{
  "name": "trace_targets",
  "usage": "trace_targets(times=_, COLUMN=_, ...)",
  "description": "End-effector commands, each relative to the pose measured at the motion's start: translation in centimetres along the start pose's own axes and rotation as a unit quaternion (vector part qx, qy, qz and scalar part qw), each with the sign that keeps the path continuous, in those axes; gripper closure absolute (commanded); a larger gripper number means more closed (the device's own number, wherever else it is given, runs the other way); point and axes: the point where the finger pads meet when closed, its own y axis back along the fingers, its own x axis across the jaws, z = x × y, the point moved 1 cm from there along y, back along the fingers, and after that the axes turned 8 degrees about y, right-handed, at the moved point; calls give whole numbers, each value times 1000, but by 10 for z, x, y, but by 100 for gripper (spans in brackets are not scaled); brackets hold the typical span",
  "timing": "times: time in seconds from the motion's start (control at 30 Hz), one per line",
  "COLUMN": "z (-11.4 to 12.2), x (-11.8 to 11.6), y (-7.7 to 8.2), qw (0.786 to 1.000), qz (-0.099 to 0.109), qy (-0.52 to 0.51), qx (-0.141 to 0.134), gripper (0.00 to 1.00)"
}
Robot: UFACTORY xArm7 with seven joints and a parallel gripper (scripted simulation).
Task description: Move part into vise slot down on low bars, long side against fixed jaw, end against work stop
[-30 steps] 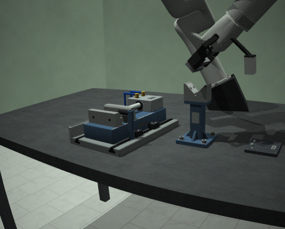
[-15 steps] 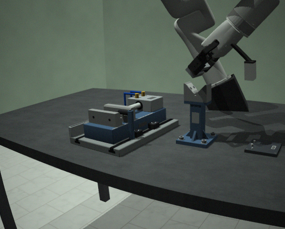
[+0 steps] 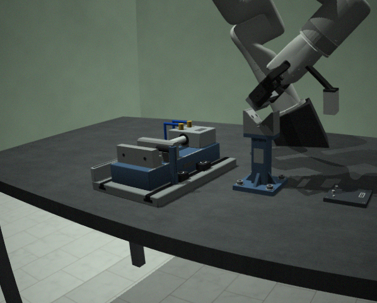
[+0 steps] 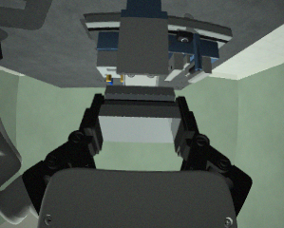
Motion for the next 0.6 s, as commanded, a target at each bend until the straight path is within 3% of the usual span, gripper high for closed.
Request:
trace_targets(times=0.0, z=-3, x=1, y=-2, qw=1000, qz=1, qy=-1, qx=2, gripper=100)
trace_targets(times=0.57, z=-12, x=2, y=-11, qw=1000, qz=1, qy=-1, qx=2, gripper=100)
